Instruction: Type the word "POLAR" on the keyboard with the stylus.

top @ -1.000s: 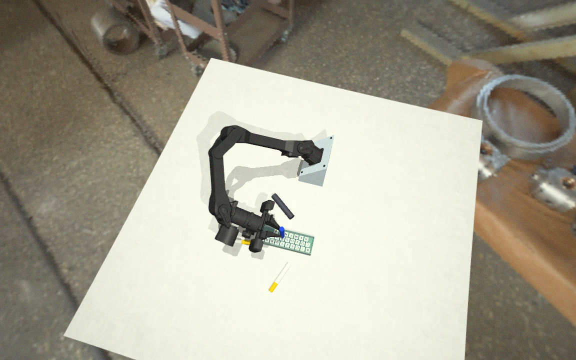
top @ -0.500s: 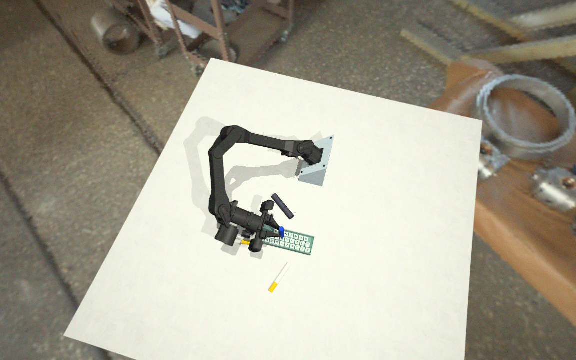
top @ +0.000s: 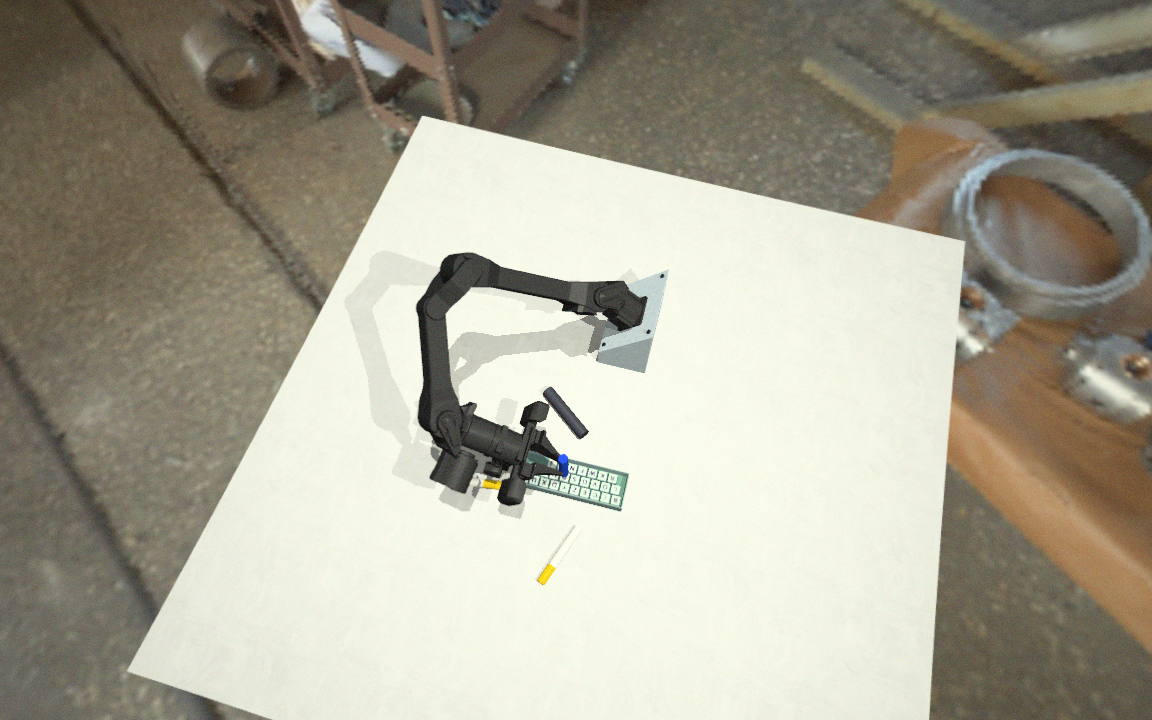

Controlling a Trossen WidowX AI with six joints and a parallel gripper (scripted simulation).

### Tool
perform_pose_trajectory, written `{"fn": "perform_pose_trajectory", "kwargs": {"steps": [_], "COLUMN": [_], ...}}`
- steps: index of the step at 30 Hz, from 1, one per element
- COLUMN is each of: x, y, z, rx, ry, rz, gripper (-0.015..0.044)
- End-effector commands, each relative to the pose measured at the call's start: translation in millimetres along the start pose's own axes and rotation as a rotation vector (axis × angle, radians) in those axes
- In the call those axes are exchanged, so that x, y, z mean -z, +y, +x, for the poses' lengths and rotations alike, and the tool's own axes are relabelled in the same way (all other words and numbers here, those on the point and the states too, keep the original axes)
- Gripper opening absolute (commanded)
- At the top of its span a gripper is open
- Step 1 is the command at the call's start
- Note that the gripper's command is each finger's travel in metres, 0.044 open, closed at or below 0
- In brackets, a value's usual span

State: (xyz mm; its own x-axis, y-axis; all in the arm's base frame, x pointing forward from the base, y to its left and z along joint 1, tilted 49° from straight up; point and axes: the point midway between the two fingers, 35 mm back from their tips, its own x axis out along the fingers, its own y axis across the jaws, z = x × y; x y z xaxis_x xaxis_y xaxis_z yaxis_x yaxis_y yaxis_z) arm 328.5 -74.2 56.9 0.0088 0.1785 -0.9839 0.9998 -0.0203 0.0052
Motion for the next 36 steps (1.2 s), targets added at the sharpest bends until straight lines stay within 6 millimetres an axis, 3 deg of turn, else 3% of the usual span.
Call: {"fn": "perform_pose_trajectory", "kwargs": {"steps": [1,24,33,36], "x": [-2,-5,28,29], "y": [0,0,0,0], "z": [2,4,-15,-16], "rx": [0.002,0.002,0.001,0.001], "ry": [0.0,0.0,0.002,0.002], "rz": [-0.006,-0.006,-0.006,-0.006], "gripper": [0.0081,0.0081,0.0081,0.0081]}}
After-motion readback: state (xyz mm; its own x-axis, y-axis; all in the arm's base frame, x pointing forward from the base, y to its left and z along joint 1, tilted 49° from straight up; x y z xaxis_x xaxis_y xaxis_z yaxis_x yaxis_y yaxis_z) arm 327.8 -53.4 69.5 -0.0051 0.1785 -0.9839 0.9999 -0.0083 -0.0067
